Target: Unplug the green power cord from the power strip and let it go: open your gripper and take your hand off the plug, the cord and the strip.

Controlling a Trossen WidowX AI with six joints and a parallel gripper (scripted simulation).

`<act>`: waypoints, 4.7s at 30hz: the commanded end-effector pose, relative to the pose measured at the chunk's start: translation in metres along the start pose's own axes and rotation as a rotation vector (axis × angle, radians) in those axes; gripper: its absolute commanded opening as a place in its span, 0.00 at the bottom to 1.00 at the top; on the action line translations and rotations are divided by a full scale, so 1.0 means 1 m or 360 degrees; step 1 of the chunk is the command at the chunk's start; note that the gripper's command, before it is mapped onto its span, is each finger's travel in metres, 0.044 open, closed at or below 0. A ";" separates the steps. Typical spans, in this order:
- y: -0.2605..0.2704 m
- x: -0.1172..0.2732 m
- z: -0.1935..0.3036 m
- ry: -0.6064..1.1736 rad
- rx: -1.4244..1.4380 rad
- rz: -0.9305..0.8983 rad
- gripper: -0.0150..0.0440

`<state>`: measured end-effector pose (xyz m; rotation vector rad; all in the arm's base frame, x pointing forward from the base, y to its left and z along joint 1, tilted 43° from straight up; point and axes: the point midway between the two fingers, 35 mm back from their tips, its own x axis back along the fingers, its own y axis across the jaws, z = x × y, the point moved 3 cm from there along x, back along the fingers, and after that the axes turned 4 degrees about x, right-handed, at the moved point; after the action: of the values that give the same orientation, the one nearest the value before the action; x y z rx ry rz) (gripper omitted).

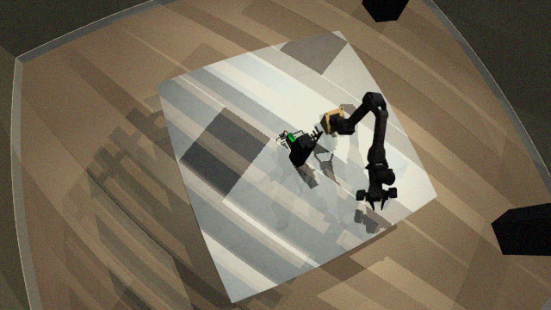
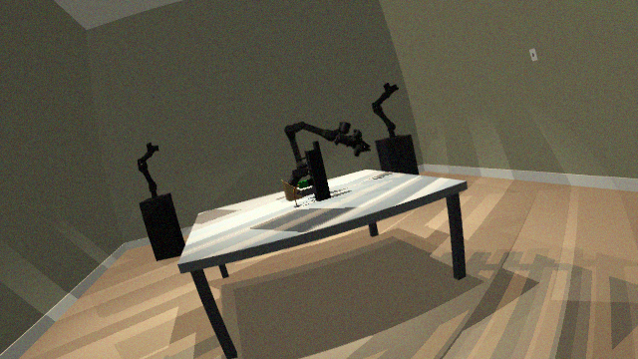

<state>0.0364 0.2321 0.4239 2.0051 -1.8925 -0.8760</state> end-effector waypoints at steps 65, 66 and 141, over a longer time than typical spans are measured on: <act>-0.401 0.334 -0.023 -0.0159 -0.1695 0.2329 0.53; -0.401 0.340 -0.014 -0.0169 -0.1809 0.2335 0.53; -0.355 0.346 0.071 -0.0336 -0.3237 0.2107 0.28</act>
<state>0.2782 -0.0417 0.0814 -0.4842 -0.7833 -1.3574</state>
